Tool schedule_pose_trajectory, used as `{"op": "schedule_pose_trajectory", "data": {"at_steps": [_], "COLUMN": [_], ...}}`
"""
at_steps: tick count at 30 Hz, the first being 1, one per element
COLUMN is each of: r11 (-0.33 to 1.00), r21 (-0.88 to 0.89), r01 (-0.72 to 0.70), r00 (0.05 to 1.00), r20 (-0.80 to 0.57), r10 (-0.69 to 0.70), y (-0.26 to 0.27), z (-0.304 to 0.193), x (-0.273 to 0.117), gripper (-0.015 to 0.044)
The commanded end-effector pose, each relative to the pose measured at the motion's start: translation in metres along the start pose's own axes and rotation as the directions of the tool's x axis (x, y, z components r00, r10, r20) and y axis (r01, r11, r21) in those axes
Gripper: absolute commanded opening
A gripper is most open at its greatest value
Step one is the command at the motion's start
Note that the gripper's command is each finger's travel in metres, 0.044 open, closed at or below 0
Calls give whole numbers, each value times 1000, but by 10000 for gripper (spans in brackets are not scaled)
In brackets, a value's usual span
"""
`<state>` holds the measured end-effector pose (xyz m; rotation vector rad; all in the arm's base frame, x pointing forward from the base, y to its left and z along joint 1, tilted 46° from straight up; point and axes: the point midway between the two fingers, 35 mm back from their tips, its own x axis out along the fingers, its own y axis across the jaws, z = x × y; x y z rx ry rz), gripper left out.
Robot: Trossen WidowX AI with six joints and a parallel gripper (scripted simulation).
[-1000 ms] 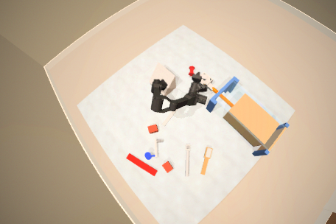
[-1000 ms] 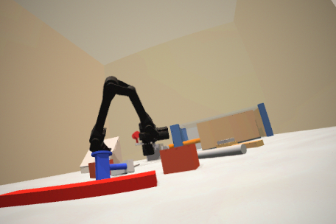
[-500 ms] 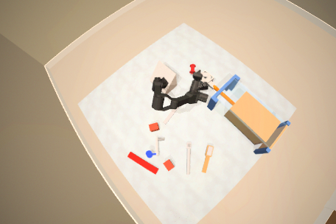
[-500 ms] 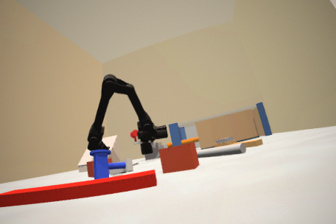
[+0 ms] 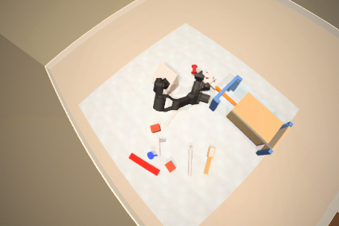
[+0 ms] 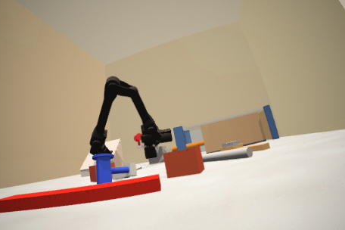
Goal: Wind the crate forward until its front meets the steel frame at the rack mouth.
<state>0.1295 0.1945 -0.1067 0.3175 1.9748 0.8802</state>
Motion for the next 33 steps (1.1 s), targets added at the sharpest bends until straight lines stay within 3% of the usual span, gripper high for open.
{"op": "schedule_pose_trajectory", "data": {"at_steps": [1, 33], "r11": [1000, 1000], "r21": [0, 0], "r01": [10, 0], "r00": [1000, 1000], "r20": [2, 0], "r10": [-10, 0], "y": [-2, 4], "z": [0, -2], "x": [0, 0], "gripper": [240, 240]}}
